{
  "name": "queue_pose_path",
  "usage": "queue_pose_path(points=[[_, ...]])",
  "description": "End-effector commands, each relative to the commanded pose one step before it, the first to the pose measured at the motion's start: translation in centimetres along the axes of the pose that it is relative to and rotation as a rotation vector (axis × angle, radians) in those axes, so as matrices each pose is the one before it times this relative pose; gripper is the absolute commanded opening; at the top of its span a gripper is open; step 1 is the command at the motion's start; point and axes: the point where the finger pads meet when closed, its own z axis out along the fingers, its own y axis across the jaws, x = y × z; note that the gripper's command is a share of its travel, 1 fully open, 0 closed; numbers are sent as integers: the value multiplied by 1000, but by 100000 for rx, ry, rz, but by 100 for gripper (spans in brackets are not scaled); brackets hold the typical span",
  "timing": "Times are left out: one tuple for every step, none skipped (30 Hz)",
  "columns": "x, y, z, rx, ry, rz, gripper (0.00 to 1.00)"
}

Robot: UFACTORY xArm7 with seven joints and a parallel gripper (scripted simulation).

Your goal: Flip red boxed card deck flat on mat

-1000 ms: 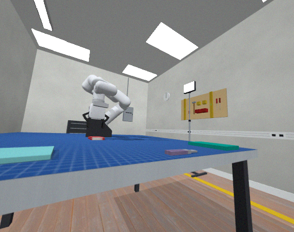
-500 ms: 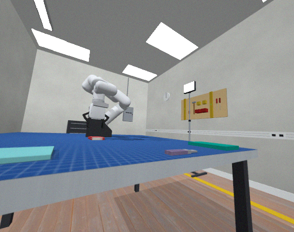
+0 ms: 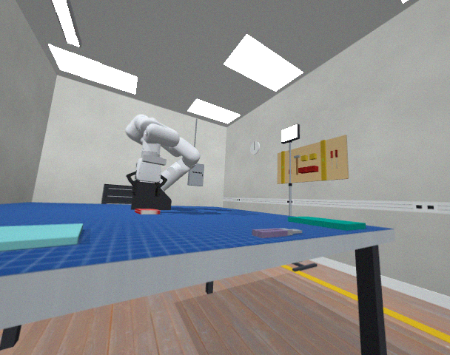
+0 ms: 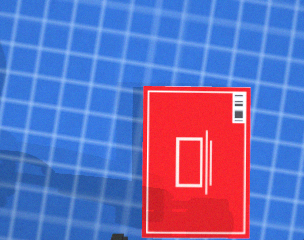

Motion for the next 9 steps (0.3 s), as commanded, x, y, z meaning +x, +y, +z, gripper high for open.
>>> queue_pose_path(points=[[57, 66, -103, -227, 160, 18, 100], [0, 0, 0, 0, 0, 0, 100], [0, 0, 0, 0, 0, 0, 100], [0, 0, 0, 0, 0, 0, 100], [0, 0, 0, 0, 0, 0, 100], [0, 0, 0, 0, 0, 0, 100], [0, 0, 0, 0, 0, 0, 100], [0, 0, 0, 0, 0, 0, 100], [0, 0, 0, 0, 0, 0, 100]])
